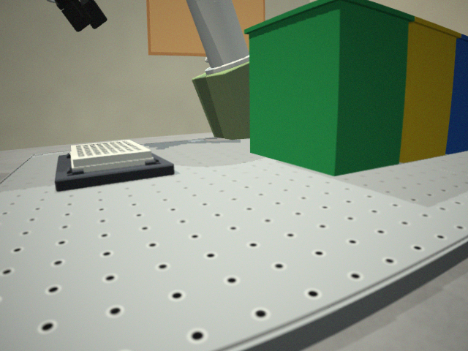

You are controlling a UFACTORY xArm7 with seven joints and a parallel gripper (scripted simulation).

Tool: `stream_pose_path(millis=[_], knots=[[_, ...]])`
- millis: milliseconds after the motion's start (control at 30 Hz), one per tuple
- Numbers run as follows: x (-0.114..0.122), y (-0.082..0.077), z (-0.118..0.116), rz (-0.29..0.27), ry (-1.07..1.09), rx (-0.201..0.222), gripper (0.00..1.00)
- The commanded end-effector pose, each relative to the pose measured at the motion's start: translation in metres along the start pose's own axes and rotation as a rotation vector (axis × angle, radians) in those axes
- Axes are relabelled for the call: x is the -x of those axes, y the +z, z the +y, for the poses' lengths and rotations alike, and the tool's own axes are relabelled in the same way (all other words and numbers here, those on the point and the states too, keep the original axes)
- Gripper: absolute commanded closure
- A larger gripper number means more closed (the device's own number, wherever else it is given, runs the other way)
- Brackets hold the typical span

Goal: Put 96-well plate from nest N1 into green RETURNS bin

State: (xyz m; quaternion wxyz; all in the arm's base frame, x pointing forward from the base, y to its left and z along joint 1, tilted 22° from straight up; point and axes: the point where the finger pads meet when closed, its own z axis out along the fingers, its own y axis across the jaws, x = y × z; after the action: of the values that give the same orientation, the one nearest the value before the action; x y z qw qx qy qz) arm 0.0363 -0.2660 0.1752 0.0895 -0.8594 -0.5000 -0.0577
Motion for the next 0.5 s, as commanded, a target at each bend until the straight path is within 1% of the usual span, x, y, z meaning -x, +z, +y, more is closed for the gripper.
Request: stream_pose_path(millis=[0, 167, 300, 367, 467], knots=[[0.000, -0.002, 0.012, -0.074, 0.122, -0.006, 0.00], [-0.003, -0.006, 0.034, -0.154, 0.267, 0.015, 0.00], [-0.007, -0.009, 0.049, -0.213, 0.381, 0.049, 0.00], [-0.007, -0.009, 0.049, -0.213, 0.381, 0.049, 0.00], [-0.012, -0.011, 0.063, -0.253, 0.466, 0.084, 0.00]])
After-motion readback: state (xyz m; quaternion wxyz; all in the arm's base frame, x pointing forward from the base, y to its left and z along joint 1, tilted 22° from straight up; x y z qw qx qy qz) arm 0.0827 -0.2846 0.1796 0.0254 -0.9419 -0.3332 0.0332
